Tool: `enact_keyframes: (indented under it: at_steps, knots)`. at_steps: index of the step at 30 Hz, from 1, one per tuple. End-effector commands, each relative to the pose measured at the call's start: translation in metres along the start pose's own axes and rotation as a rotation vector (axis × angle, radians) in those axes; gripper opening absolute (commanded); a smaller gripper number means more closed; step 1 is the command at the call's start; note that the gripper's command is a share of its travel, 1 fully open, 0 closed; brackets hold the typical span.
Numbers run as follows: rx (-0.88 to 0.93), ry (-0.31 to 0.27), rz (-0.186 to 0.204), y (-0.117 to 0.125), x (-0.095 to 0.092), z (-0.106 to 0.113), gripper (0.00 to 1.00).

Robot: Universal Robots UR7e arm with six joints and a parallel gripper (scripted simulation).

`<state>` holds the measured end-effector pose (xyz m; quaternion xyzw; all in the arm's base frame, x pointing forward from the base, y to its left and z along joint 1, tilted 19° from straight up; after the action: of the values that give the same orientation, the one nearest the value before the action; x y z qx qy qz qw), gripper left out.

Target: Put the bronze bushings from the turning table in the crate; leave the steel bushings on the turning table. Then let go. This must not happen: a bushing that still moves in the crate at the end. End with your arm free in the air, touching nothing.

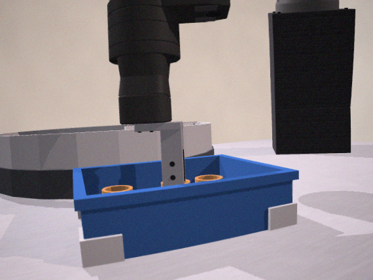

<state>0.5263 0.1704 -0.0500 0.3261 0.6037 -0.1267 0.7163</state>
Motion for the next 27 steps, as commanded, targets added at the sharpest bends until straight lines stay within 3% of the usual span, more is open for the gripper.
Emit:
enact_keyframes:
  at_steps: [1, 26, 27]
  knots:
    - [0.0, -0.001, 0.001, 0.0, -0.002, 0.0, 0.42]
    - [0.0, -0.001, 0.001, 0.001, -0.008, 0.0, 0.42]
    - [0.0, -0.001, 0.001, 0.001, -0.019, 0.0, 0.42]
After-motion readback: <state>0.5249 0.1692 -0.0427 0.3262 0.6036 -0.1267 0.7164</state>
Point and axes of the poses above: the point where the finger pads meet when closed, its own x axis out along the fingers, its own y axis across the jaws, z = x × y, the point moved 9 cm from there along -x, back along the fingers
